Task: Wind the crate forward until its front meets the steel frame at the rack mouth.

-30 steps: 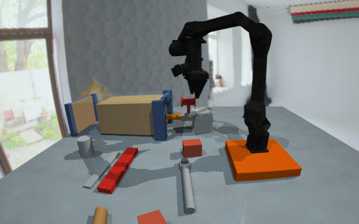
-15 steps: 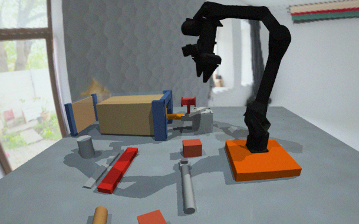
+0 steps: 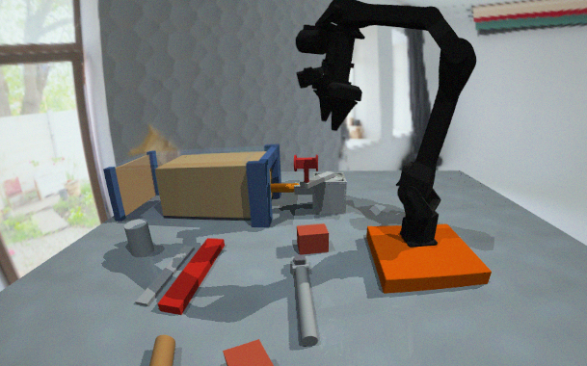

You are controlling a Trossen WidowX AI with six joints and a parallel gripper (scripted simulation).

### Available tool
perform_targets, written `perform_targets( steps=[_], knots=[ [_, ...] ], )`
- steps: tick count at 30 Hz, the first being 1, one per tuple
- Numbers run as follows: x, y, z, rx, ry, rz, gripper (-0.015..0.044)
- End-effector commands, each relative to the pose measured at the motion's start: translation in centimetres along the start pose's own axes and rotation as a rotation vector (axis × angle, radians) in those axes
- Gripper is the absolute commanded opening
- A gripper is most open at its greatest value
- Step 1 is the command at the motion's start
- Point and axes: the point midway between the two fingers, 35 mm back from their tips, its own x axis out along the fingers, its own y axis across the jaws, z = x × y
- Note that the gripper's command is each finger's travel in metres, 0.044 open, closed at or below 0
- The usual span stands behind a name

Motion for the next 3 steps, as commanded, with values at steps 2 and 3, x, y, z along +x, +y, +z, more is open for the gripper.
perform_targets(
  steps=[2,3],
  knots=[
    [-0.21,0.03,-0.02,0.006,-0.004,-0.004,0.044],
    [-0.21,0.03,-0.02,0.006,-0.004,-0.004,0.044]
  ],
)
